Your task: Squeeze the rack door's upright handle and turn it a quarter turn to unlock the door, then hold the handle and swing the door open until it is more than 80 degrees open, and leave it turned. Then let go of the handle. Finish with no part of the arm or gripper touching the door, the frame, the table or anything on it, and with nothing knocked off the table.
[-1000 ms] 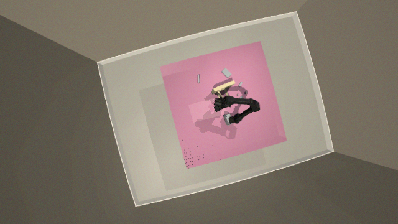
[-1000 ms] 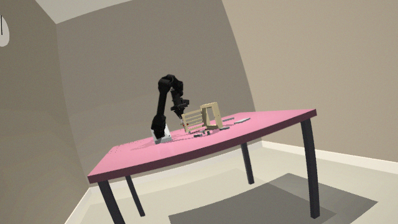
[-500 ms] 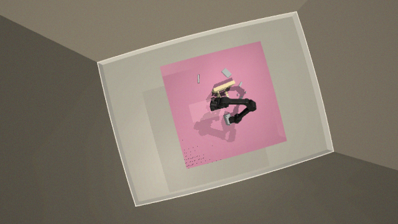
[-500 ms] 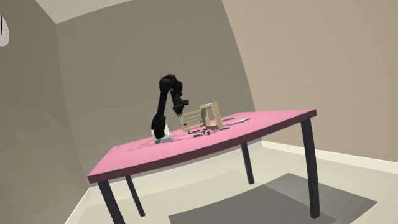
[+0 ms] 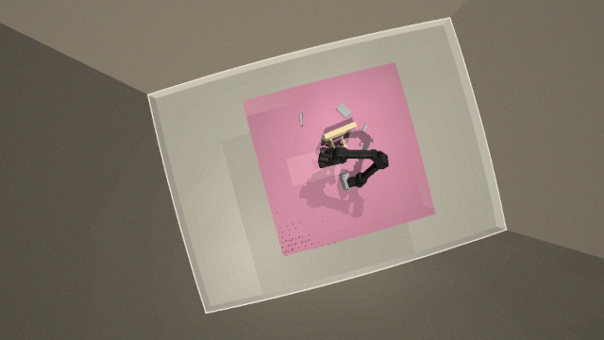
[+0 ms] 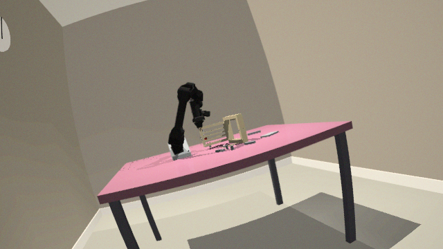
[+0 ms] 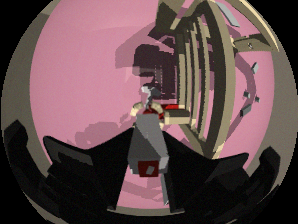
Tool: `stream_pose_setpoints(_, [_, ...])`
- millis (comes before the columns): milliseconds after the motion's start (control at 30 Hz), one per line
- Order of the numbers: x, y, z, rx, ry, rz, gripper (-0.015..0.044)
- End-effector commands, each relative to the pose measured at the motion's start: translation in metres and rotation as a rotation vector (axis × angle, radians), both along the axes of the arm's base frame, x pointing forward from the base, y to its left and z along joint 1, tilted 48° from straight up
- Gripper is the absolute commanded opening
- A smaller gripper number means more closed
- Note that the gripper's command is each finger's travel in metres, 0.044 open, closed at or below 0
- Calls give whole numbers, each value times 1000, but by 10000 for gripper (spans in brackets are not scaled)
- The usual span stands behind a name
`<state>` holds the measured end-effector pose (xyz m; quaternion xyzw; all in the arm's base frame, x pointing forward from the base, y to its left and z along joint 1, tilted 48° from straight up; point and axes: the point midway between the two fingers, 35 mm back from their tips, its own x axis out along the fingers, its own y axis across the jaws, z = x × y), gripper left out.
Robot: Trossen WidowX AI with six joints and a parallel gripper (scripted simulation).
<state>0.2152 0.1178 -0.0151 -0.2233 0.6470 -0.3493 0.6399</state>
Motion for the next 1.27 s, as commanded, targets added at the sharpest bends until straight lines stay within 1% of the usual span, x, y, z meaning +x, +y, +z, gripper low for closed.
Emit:
stream_pose_setpoints(0, [0, 0, 0, 1, -9, -12, 93])
stream_pose_setpoints(233, [0, 0, 0, 1, -9, -12, 276])
stream_pose_setpoints(267, [0, 0, 0, 1, -9, -12, 286])
stream_pose_setpoints(1233, [5, 26, 22, 3, -9, -12, 286])
